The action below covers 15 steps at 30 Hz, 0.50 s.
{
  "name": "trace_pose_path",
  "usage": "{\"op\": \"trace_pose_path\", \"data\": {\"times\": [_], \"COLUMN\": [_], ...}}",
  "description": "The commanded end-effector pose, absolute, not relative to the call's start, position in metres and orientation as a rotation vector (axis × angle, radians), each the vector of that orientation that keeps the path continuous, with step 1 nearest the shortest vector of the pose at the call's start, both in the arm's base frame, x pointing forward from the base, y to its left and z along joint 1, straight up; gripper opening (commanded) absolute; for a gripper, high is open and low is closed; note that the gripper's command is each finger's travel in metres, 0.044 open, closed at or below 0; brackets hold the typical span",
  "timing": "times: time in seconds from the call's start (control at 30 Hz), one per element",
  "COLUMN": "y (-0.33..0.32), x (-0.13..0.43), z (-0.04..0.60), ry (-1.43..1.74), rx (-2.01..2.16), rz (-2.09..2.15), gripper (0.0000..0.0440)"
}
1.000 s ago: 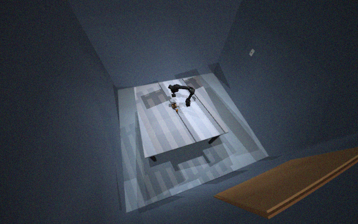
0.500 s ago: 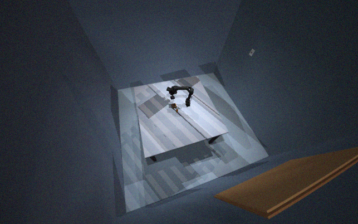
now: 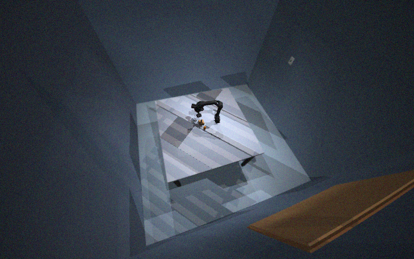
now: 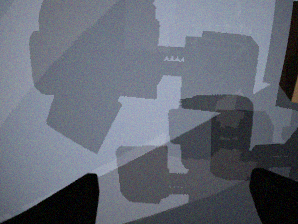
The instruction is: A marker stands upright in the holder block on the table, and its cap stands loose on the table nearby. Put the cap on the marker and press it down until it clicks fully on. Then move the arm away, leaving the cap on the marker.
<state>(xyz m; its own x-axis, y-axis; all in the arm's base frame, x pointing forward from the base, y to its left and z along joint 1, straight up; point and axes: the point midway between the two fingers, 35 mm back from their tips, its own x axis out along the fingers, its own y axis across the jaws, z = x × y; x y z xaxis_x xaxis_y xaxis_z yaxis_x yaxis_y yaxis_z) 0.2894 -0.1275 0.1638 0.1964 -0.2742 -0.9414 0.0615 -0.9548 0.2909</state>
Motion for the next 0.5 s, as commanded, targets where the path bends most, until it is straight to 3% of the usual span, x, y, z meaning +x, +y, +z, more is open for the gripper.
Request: {"op": "trace_pose_path", "data": {"times": [0.0, 0.47], "y": [-0.118, -0.075], "x": [0.295, 0.306], "z": [0.164, 0.157], "ry": [-0.175, -0.038], "rx": [2.222, 2.225], "rz": [-1.832, -1.867], "gripper": [0.033, 0.0334]}}
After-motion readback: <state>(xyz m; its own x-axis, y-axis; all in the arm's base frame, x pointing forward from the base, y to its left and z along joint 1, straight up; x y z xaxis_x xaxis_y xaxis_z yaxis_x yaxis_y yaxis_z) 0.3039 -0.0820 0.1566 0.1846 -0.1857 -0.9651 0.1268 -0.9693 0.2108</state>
